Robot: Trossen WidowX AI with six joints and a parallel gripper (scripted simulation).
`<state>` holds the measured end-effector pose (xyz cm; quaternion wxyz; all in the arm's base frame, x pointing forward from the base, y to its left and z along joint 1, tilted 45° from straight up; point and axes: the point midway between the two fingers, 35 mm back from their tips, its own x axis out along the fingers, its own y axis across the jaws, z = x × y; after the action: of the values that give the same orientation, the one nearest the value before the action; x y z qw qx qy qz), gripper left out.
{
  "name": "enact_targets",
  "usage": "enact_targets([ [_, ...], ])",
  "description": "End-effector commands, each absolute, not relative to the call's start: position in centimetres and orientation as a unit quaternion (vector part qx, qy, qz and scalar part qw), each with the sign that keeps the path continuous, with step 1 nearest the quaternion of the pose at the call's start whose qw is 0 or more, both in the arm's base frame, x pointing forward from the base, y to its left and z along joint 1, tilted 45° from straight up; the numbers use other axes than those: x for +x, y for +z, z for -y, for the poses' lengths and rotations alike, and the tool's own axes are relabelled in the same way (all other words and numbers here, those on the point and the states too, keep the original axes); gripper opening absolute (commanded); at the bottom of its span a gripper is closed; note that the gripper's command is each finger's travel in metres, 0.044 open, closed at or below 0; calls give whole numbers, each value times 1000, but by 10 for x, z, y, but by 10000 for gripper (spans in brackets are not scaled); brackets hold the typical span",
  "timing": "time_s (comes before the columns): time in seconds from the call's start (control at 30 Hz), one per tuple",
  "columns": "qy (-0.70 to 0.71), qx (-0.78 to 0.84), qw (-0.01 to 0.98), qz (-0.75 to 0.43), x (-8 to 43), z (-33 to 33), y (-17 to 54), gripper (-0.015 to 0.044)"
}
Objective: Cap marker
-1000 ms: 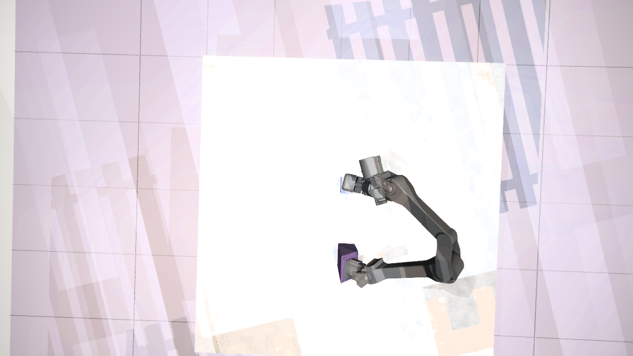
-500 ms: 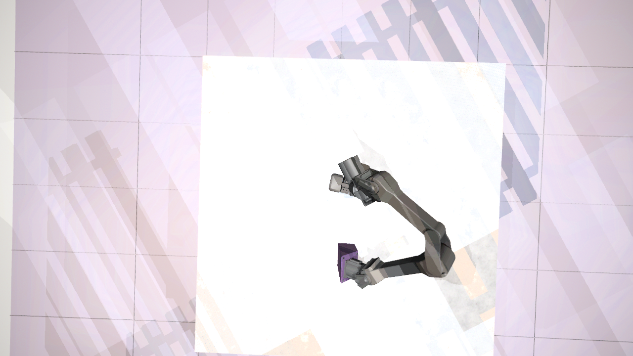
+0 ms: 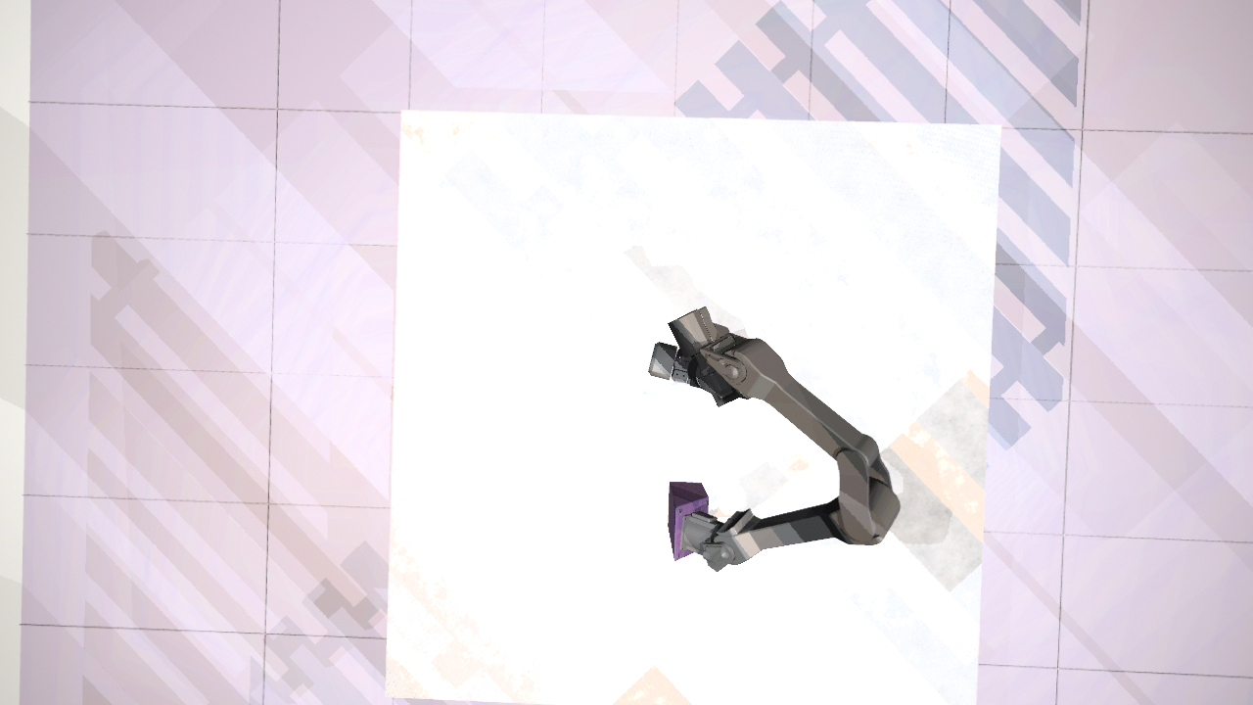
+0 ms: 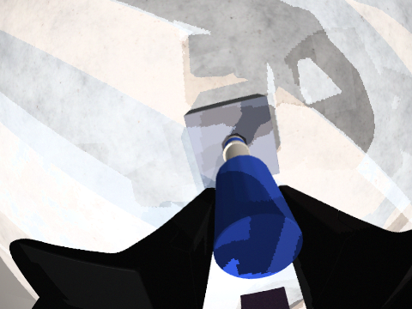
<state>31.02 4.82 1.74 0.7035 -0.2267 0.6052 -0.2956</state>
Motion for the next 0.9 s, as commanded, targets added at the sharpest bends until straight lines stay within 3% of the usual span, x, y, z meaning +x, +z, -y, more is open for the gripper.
enact_targets([
  [0.0, -294, -231, 702, -606, 310, -44, 12, 0],
  [0.87, -295, -232, 702, -606, 313, -16, -16, 0],
])
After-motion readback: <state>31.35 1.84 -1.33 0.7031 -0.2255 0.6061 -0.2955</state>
